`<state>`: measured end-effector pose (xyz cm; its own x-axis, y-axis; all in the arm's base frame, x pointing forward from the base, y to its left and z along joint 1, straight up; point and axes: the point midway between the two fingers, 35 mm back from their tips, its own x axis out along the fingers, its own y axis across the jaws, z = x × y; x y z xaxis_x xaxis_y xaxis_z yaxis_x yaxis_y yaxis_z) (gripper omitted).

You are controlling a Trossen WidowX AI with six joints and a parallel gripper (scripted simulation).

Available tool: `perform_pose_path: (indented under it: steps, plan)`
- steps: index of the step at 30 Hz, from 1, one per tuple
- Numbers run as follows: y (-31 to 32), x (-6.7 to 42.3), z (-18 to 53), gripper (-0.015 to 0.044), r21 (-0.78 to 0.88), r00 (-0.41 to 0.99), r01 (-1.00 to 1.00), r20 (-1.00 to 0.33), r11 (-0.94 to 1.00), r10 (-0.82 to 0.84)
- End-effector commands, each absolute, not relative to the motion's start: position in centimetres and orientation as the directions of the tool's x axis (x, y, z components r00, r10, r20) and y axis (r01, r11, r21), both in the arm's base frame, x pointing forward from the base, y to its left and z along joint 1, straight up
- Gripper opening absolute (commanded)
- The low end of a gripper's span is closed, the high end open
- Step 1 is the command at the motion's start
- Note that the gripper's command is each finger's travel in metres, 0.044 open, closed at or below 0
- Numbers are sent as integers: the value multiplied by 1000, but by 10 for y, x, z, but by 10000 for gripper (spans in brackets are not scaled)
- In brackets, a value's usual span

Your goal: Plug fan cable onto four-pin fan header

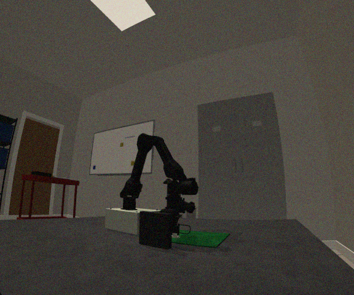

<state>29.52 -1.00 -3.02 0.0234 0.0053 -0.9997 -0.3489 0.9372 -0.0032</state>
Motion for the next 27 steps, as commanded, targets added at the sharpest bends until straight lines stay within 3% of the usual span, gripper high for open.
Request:
perform_pose_path:
  steps: [1,7,17,27]
  plan:
    - [-11,296,-33,0,-10,27,-347,-1000,938,-1]
    - [-11,296,-38,0,-10,27,-347,-1000,938,-1]
    - [-10,296,-35,260,-2,25,-349,-1000,937,7]
    - [-10,294,20,260,-10,28,-347,-1000,938,0]
